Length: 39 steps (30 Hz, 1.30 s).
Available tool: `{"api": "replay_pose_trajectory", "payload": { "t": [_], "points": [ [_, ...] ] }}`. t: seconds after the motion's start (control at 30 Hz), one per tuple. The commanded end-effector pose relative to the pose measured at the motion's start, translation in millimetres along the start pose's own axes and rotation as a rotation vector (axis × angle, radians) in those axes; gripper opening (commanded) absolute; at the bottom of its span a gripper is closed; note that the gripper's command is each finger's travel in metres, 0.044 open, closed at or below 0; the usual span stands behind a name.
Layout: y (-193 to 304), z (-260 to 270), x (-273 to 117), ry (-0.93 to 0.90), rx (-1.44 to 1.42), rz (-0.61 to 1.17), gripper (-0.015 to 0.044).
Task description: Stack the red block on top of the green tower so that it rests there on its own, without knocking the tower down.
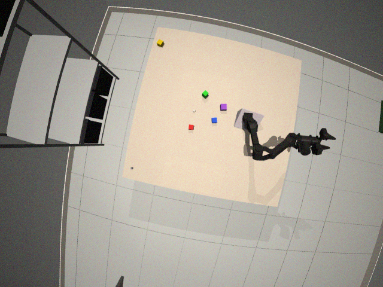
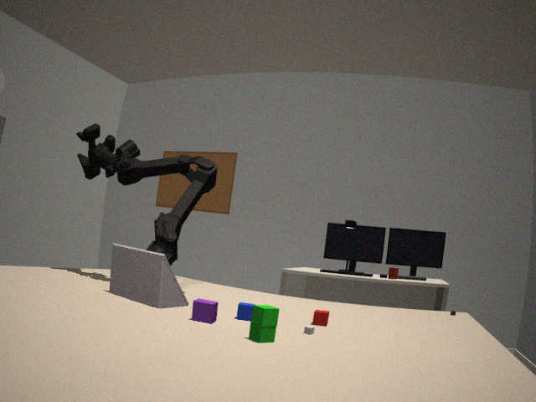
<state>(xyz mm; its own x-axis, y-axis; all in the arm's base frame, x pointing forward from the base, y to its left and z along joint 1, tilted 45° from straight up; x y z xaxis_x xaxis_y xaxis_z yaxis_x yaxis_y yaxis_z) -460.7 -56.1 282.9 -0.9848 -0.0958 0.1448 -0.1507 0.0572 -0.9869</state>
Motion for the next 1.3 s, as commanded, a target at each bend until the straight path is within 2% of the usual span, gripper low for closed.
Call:
{"api": "replay_pose_trajectory", "payload": {
  "t": [0.0,0.03,0.3,0.63,0.97,1.27],
  "points": [
    [0,2,0,-0.004,0.001,0.001,0.0426],
    [0,8,0,-0.017,0.005,0.005,0.044],
    [2,98,-10,-0.232,0.04,0.08,0.044],
    [-1,214,-51,-0.559,-0.008,0.156,0.044],
    [4,321,-124,-0.899,-0.073,0.257,0.044],
    [8,382,-200,-1.127,-0.128,0.321,0.044]
  ]
}}
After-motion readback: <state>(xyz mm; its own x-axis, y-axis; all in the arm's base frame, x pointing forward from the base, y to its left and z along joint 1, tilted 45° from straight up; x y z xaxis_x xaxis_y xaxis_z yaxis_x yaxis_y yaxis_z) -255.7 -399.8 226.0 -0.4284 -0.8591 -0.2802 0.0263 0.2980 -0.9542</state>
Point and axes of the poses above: the point midway between the two fingers, 35 mm back from their tips, its own x axis out along the fingers, its own z axis across the jaws, y = z × x, the point moved 1 cm from there along -x, back along the fingers, and after that the axes turned 11 degrees about -x, right-handed, at the moved point
